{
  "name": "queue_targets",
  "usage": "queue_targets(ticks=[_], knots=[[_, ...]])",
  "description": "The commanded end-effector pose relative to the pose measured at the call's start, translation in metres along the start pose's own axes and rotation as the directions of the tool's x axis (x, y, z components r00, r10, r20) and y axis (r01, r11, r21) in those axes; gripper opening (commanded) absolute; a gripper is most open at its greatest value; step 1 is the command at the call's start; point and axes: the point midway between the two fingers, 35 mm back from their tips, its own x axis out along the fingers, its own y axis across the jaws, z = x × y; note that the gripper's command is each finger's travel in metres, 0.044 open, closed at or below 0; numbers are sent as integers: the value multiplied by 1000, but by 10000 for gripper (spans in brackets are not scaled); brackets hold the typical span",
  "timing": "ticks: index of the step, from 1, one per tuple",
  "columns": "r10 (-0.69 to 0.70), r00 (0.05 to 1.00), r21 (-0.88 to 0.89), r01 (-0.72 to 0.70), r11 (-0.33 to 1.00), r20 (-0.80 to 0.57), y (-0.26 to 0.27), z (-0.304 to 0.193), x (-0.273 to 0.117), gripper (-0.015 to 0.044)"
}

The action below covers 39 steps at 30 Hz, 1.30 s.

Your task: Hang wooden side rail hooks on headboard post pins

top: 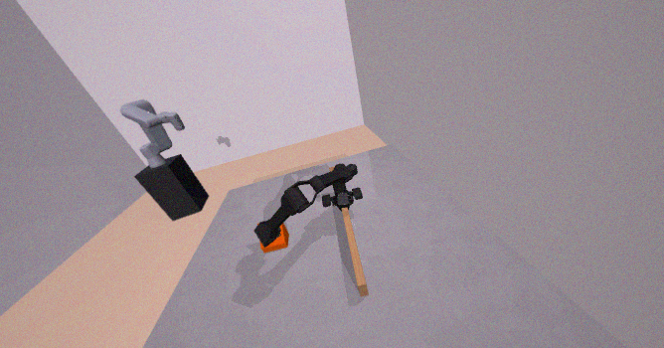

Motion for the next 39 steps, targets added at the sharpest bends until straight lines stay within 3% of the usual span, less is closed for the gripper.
queue_targets(ticks=[1,39], knots=[[12,1000,13,-12,1000,-7,1,-1,-6,0],[12,1000,13,-12,1000,-7,1,-1,-13,0]])
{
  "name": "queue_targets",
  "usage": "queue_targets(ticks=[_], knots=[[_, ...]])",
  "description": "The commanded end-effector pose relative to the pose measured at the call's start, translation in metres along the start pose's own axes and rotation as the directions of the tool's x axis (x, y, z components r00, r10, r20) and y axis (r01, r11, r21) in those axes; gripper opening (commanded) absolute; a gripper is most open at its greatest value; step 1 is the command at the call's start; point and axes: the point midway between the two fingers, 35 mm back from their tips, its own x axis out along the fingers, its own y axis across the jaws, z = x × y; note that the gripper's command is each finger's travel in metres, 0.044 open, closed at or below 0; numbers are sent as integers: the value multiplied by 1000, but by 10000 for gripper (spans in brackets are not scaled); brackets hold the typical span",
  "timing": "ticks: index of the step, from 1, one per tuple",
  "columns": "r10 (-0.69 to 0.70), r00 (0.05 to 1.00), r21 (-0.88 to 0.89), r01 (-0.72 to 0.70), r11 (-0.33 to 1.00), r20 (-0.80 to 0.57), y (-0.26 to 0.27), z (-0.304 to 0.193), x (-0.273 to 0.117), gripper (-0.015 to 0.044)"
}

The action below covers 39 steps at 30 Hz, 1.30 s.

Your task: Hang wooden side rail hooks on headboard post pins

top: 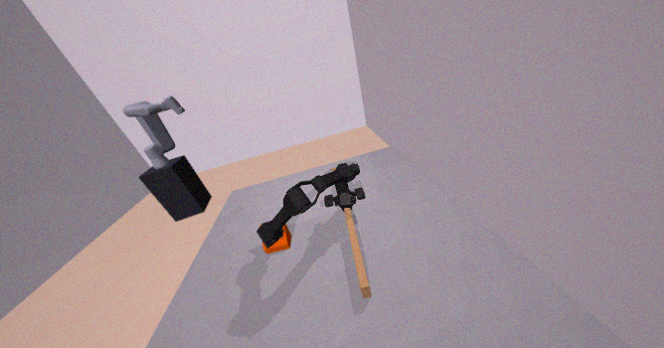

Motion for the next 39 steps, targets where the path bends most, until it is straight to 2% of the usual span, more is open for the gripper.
queue_targets(ticks=[1,39], knots=[[11,1000,12,-11,1000,-8,1,-1,-6,0],[11,1000,12,-11,1000,-8,1,-4,-5,0]])
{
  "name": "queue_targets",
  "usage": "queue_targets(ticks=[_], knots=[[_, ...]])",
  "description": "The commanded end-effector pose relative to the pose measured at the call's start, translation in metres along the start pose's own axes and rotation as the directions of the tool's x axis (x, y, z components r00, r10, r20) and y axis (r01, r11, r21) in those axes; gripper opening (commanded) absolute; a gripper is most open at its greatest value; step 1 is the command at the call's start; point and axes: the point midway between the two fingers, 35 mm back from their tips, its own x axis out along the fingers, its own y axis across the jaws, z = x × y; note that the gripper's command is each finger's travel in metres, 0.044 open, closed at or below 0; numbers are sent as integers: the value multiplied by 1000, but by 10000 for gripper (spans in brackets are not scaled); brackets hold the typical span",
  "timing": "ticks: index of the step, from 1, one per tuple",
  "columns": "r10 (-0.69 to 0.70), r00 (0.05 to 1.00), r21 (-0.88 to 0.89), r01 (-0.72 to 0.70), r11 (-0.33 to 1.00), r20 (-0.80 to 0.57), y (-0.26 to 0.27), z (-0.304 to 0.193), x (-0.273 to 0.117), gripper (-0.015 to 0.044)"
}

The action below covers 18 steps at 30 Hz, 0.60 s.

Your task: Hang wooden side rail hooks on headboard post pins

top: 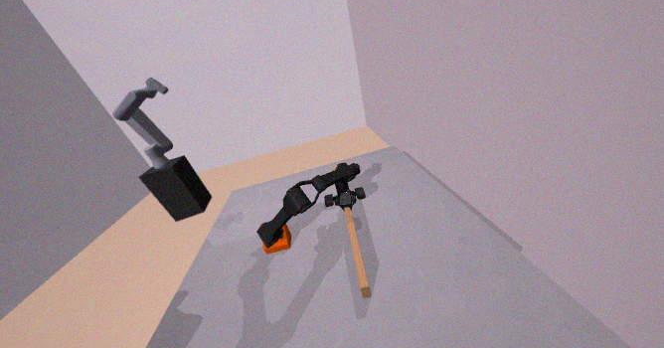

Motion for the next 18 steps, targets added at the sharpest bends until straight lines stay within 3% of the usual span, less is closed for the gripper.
queue_targets(ticks=[1,18], knots=[[8,1000,8,-8,1000,-6,0,-4,-2,0],[8,1000,8,-8,1000,-6,-1,-5,-2,0]])
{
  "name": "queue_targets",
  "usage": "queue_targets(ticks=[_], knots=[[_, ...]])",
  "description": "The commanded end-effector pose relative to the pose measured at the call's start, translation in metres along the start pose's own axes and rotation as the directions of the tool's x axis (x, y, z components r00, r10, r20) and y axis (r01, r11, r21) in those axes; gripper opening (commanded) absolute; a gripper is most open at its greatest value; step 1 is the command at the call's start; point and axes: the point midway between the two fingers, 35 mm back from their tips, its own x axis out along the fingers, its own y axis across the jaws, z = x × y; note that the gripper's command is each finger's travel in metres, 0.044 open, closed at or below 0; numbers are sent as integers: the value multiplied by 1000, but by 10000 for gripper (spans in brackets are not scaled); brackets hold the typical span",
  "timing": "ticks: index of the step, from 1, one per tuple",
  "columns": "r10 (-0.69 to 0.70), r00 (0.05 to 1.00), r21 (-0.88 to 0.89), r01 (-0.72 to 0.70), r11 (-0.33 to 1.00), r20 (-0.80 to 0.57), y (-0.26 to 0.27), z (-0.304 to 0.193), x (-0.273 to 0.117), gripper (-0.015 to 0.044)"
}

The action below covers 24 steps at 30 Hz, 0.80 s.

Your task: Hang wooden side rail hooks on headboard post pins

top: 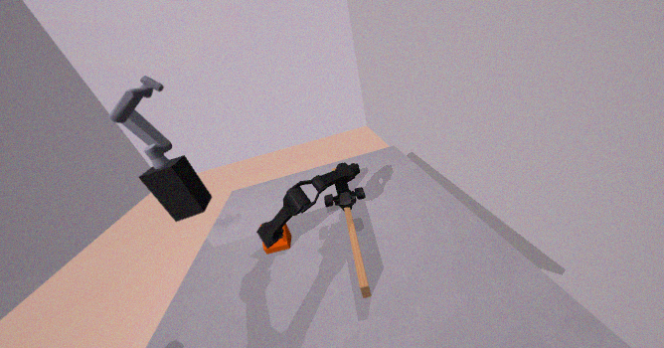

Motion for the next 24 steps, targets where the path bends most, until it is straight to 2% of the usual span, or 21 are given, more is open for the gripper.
queue_targets(ticks=[1,24], knots=[[7,1000,6,-7,1000,-7,0,-4,-3,0],[7,1000,6,-7,1000,-7,-1,-6,-3,0]])
